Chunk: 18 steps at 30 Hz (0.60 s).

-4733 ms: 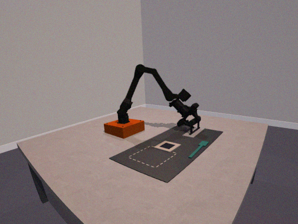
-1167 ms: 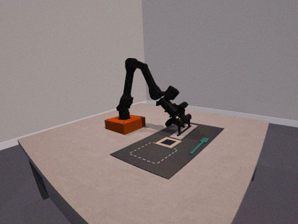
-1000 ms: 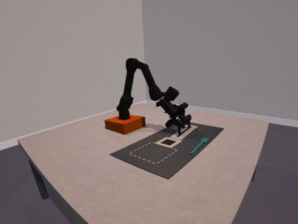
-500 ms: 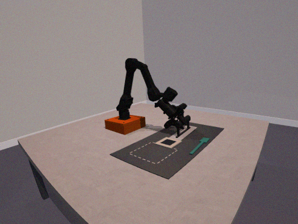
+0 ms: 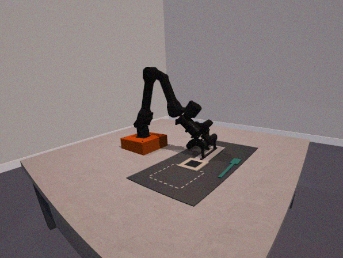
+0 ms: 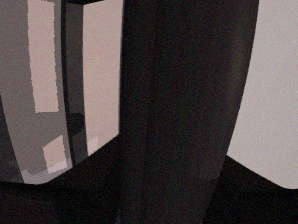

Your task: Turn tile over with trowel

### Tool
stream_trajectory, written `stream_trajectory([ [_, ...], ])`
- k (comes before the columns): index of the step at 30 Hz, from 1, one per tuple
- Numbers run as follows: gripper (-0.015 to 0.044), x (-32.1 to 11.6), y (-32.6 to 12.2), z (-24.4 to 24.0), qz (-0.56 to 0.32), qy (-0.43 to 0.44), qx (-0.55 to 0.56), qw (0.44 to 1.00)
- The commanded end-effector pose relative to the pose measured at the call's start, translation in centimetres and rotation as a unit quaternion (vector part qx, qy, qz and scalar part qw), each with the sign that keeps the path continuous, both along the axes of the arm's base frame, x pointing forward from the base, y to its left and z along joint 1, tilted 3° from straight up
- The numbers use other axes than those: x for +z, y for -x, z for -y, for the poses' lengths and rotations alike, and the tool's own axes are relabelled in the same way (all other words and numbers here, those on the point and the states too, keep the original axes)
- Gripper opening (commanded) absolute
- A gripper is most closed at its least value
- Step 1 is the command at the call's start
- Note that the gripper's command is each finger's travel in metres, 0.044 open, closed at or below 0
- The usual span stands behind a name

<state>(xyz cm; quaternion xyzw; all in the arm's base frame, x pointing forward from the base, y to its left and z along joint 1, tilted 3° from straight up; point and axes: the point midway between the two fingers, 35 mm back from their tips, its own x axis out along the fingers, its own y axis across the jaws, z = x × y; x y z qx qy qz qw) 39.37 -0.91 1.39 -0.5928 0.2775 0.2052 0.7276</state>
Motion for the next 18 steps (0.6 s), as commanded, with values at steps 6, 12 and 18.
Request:
stream_trajectory([
  [6,0.0,0.0,0.3,1.5,0.001,0.006,-0.008,1.0],
  [12,0.0,0.5,0.2,1.2,-0.004,0.034,-0.008,0.999],
  [18,0.0,2.1,0.2,1.4,-0.007,0.056,-0.007,0.998],
])
